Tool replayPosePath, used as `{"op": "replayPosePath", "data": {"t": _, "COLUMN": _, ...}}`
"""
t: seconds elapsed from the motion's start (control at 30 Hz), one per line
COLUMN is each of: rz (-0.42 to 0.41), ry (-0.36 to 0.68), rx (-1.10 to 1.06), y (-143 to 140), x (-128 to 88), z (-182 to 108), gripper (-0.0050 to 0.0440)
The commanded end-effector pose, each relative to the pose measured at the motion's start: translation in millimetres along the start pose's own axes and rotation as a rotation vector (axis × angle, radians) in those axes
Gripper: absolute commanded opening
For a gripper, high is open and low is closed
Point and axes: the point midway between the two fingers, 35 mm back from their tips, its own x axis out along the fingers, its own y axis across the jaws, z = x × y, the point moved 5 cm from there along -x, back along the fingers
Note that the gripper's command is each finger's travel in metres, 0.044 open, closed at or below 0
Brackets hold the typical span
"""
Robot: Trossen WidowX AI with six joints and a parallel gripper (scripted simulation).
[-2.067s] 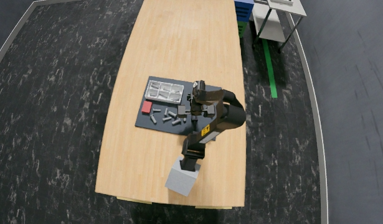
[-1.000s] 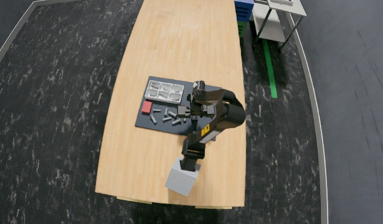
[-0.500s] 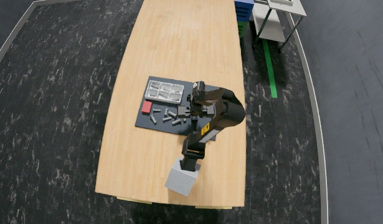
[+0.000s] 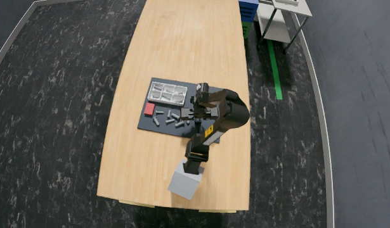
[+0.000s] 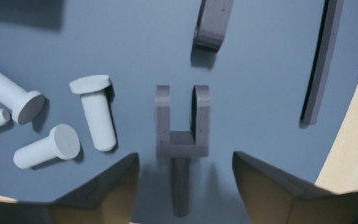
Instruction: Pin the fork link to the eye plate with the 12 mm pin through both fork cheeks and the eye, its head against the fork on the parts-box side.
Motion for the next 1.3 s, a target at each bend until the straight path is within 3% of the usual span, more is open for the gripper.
{"op": "replayPosePath", "data": {"t": 0.0, "rz": 0.002, "ry": -0.004, "rx": 0.0, "y": -0.3, "x": -0.3, "z": 0.4, "gripper": 0.025}}
{"op": "replayPosePath", "data": {"t": 0.43, "rz": 0.001, "ry": -0.006, "rx": 0.0, "y": -0.5, "x": 1.2, "z": 0.8, "gripper": 0.025}}
{"op": "replayPosePath", "data": {"t": 1.27, "rz": 0.002, "ry": -0.002, "rx": -0.002, "y": -0.5, "x": 26.3, "z": 0.1, "gripper": 0.025}}
